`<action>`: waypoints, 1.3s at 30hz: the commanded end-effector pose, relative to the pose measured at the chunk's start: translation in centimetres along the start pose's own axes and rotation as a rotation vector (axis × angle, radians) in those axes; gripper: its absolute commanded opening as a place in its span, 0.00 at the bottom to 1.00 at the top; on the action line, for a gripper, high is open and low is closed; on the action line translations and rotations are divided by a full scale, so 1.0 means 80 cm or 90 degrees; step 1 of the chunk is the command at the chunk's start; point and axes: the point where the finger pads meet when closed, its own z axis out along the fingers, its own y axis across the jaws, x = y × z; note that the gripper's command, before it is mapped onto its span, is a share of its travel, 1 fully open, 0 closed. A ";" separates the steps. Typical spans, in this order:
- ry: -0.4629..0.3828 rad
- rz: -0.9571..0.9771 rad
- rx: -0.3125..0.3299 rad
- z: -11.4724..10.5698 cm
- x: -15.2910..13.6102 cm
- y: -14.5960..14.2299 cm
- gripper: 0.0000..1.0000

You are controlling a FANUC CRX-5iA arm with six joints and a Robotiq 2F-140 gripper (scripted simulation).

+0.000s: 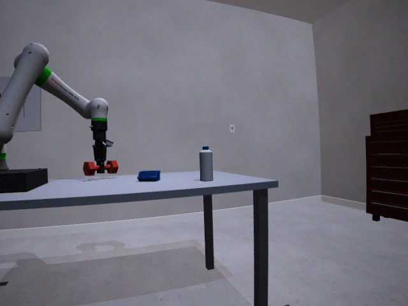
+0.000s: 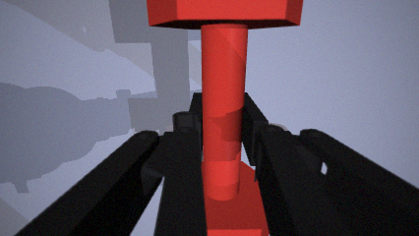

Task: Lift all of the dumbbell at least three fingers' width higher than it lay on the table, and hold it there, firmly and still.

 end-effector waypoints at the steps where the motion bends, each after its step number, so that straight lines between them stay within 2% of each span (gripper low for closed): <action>1: 0.001 0.000 0.000 -0.011 0.001 0.000 0.10; 25: 0.001 0.000 0.000 -0.078 0.001 0.000 0.10; 39: 0.001 0.000 0.000 -0.095 0.000 0.000 0.10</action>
